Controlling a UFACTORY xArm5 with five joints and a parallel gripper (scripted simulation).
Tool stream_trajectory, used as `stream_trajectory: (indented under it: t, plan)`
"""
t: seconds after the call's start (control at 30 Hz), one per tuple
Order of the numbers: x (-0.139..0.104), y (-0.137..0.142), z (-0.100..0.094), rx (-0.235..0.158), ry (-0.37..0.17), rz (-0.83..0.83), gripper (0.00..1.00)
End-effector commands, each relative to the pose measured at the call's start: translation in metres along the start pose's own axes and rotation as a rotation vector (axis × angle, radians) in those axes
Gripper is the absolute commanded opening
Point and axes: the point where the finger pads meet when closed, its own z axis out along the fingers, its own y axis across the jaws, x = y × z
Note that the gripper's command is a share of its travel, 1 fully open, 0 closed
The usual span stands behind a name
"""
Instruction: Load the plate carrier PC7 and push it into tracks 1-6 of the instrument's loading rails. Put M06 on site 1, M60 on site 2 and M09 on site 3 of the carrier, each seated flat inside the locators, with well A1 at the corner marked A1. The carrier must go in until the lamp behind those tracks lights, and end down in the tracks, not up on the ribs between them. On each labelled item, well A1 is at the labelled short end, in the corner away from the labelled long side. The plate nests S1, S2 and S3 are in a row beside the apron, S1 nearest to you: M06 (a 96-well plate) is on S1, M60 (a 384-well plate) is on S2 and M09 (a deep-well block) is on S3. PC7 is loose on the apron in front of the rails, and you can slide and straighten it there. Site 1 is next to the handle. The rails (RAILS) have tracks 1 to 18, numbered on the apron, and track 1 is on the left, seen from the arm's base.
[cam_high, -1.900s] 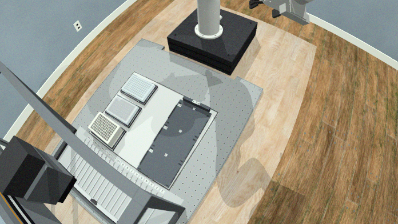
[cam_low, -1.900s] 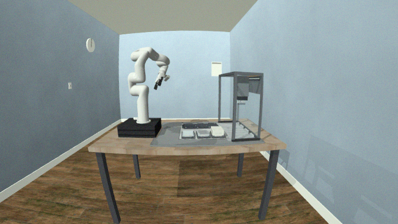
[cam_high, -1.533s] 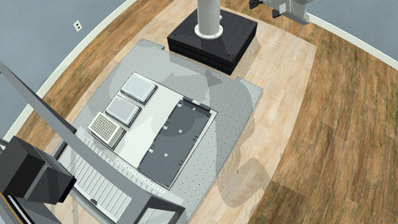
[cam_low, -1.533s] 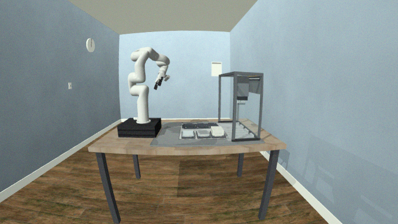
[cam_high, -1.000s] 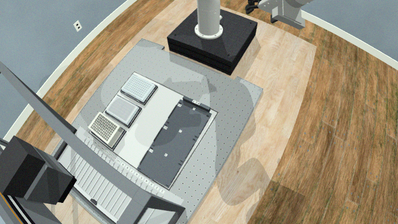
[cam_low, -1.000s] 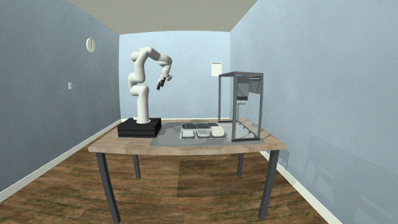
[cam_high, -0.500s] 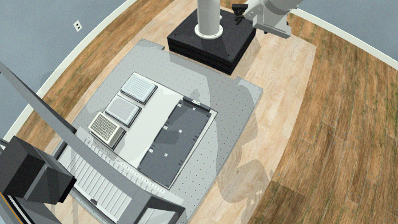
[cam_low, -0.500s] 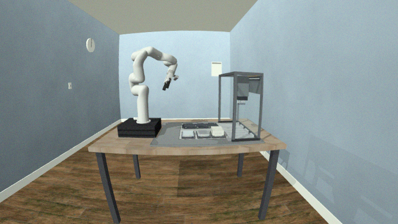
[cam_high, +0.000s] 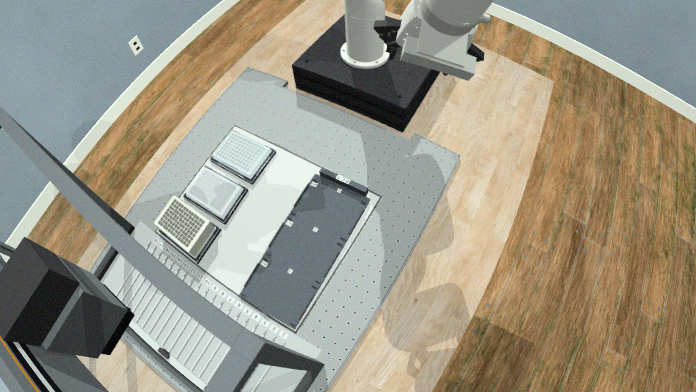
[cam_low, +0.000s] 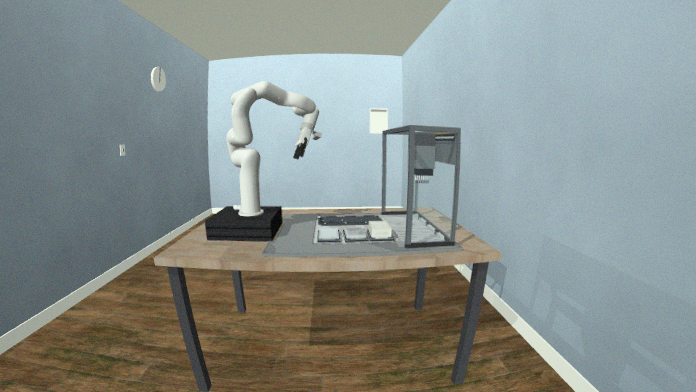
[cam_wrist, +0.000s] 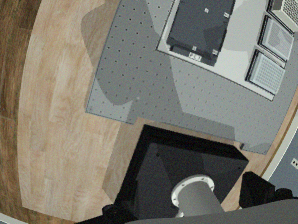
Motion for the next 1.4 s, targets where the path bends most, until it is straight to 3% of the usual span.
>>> stream_trajectory:
  t: [0.0,0.07,0.23,0.27,0.37,0.53,0.6,0.77,0.83,1.07,1.13,1.33,1.37]
  plan:
    - [0.013,0.011,-0.001,0.023,0.005,0.007,1.00]
    - [0.020,0.018,-0.001,0.067,0.033,0.037,1.00]
    - [0.032,0.031,-0.001,0.067,0.033,0.037,1.00]
    - [0.035,0.035,-0.001,0.089,0.050,0.055,1.00]
    - [0.038,0.039,-0.001,0.106,0.064,0.069,1.00]
    - [0.050,0.054,-0.001,0.106,0.064,0.069,1.00]
    - [0.055,0.063,0.000,0.141,0.098,0.101,1.00]
    - [0.065,0.080,0.000,0.141,0.098,0.102,1.00]
    - [0.070,0.089,0.001,0.170,0.134,0.136,1.00]
    - [0.079,0.107,0.002,0.170,0.134,0.136,1.00]
    - [0.083,0.116,0.003,0.194,0.171,0.171,1.00]
    - [0.091,0.136,0.004,0.194,0.171,0.171,1.00]
    - [0.092,0.140,0.005,0.205,0.194,0.193,1.00]
